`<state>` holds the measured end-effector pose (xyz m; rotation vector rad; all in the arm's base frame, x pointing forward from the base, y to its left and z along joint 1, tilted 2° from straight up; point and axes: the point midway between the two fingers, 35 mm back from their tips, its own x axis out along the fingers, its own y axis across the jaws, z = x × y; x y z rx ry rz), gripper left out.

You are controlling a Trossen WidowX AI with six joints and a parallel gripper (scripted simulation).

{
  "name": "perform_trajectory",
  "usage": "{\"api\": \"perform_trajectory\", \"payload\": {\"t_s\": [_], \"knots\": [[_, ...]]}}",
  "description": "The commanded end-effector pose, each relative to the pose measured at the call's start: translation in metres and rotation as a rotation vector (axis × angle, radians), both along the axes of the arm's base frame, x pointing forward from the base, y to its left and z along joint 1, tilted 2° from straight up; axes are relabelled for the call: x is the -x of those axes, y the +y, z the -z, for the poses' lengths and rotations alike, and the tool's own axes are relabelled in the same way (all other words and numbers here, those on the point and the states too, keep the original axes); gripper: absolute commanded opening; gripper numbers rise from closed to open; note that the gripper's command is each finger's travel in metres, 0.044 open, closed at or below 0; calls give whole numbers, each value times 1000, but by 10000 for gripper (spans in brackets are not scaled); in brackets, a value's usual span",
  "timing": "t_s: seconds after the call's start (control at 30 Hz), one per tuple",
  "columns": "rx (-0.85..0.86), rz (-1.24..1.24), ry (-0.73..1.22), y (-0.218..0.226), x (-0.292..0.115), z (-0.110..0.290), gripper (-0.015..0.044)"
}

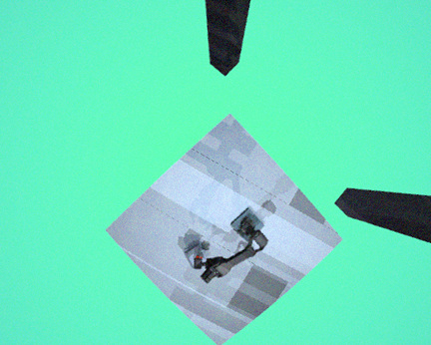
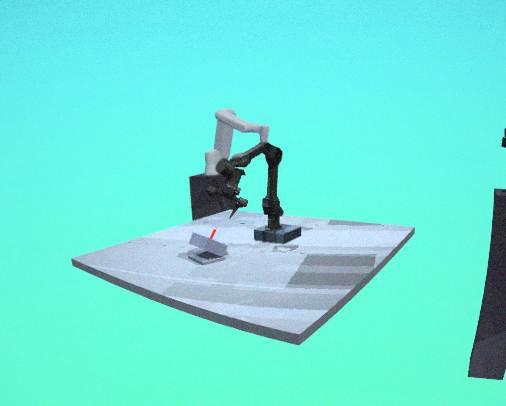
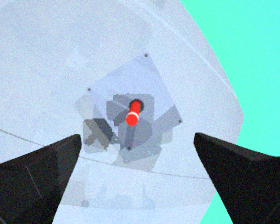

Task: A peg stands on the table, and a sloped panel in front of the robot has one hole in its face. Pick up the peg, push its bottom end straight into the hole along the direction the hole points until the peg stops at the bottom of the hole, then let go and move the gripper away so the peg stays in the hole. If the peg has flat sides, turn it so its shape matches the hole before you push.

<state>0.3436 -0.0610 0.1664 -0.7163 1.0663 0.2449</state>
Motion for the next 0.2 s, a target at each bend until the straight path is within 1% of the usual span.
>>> {"api": "perform_trajectory", "payload": {"t_s": [0.0, 0.17], "knots": [[1, 6, -6, 1, 2, -7, 440], [1, 6, -6, 1, 2, -7, 440]]}}
